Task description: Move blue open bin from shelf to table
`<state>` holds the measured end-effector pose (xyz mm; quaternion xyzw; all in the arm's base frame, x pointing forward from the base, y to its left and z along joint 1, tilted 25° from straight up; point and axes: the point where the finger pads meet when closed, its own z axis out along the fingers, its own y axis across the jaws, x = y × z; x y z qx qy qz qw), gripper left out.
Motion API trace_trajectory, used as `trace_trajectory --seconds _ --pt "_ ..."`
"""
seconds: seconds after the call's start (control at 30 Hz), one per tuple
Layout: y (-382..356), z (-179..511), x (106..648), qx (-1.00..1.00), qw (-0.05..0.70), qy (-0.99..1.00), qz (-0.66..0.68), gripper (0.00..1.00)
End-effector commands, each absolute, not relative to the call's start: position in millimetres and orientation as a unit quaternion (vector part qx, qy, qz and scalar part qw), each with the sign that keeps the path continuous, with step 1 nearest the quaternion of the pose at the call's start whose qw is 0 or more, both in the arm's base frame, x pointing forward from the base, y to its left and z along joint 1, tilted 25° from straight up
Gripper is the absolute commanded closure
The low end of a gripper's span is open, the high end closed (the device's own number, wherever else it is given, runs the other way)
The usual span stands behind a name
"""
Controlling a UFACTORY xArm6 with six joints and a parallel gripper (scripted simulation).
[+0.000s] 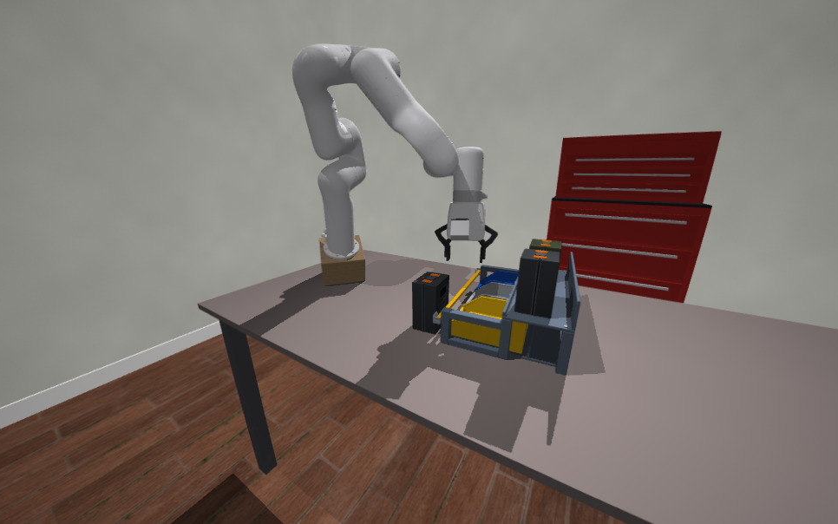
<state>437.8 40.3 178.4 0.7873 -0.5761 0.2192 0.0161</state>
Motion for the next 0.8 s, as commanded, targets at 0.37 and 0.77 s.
trace_trajectory --seconds 0.37,0.77 --pt "40.7 179.8 438.7 0.809 0.021 -0.546 0.214 0.0" --pt "40.7 179.8 438.7 0.823 0.026 -0.525 0.214 0.0"
